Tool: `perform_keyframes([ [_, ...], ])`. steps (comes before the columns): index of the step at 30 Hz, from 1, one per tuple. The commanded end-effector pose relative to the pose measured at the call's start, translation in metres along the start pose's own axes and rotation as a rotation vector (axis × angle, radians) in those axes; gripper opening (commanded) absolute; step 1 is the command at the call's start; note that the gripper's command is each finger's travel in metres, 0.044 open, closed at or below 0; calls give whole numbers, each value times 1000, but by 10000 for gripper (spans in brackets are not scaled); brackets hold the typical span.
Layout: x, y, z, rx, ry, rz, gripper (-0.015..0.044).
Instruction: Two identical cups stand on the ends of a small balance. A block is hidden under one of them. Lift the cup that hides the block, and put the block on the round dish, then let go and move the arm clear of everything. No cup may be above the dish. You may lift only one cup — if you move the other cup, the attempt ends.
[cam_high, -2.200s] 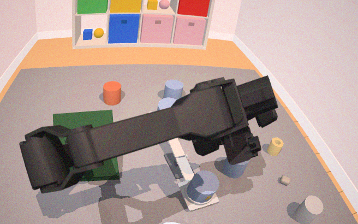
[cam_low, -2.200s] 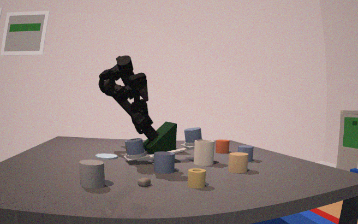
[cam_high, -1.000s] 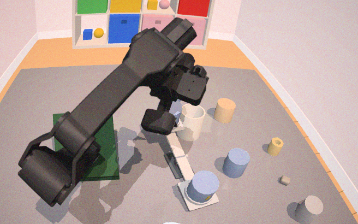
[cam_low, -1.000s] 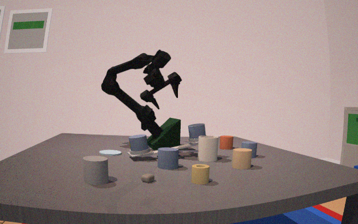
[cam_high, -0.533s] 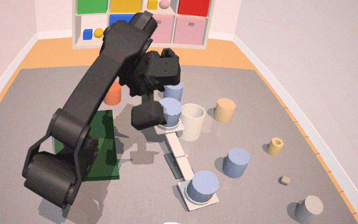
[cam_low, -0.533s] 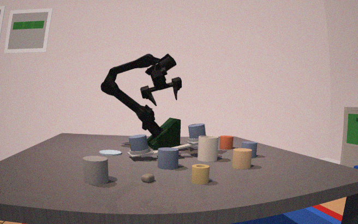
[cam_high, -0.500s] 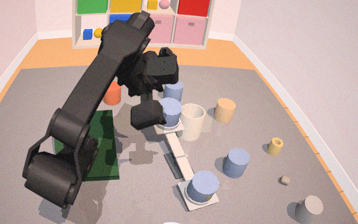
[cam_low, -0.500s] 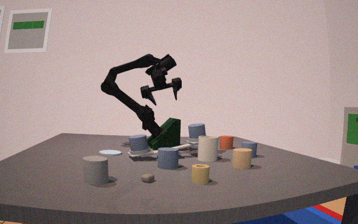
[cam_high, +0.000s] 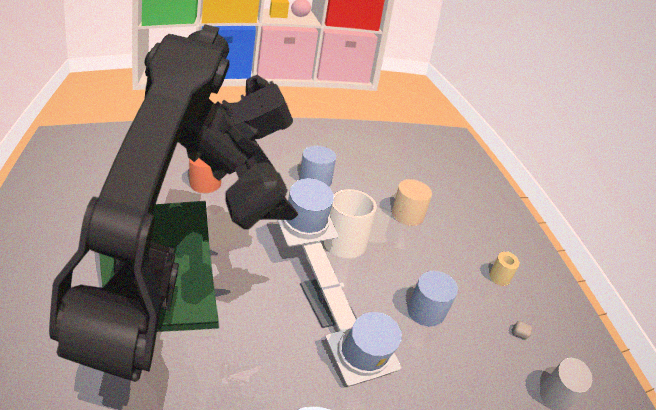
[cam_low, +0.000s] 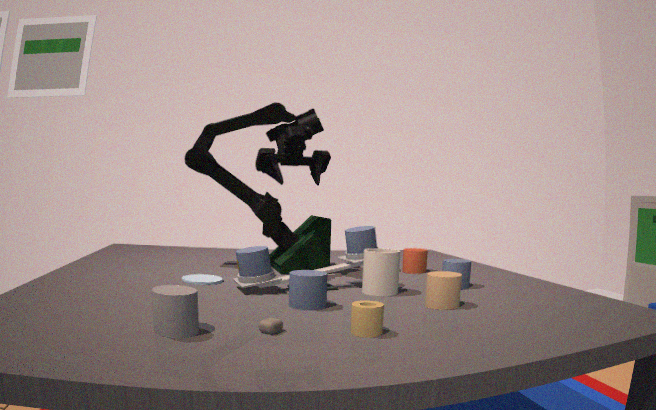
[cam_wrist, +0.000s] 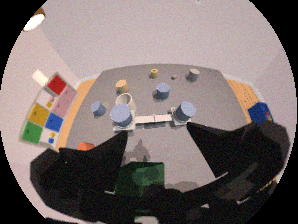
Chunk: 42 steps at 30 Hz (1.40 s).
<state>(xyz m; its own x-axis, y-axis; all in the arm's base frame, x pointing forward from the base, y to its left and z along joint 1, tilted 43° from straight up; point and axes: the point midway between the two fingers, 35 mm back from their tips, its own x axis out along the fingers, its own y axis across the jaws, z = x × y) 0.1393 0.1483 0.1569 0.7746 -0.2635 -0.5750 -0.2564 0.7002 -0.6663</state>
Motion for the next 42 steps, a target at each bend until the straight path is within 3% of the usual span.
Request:
perform_keyframes([
  [1, 1, -1, 0, -10, -1, -8, 440],
  [42, 111, -90, 28, 1047, 474, -377, 440],
])
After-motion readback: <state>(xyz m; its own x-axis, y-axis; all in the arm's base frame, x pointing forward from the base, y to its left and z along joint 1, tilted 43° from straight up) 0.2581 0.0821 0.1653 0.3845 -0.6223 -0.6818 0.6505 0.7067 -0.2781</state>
